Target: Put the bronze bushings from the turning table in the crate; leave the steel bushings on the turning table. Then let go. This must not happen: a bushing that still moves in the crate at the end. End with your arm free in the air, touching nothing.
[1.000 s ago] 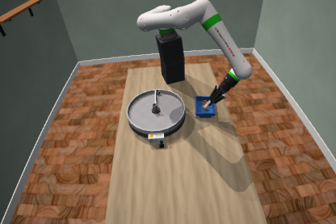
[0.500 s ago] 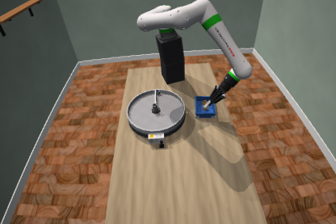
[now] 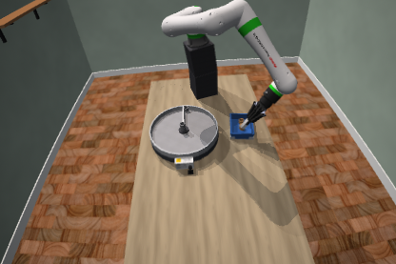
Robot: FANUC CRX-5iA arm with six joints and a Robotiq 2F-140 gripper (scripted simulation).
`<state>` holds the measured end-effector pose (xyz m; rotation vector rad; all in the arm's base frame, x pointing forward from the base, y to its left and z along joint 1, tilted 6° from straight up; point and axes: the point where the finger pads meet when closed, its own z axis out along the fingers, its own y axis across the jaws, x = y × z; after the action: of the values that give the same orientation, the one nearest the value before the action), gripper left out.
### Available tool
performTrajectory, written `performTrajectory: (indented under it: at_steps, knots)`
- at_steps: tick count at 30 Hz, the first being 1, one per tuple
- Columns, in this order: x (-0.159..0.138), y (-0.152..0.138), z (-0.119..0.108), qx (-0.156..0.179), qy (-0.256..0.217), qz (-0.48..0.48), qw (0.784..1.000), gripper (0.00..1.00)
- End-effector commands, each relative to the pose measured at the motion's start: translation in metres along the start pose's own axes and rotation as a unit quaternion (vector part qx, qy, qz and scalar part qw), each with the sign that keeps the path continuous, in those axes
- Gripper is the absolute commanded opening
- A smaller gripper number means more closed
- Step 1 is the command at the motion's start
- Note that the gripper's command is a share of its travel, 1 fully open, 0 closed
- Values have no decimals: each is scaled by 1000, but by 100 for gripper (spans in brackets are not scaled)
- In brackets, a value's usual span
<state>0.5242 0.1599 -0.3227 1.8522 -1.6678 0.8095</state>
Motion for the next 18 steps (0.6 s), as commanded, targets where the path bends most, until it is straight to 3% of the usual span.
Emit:
performTrajectory:
  at_steps: [1,18]
  knots:
    - [-2,0,3,0,0,0,1000,0]
    - [-19,0,22,0,0,0,1000,0]
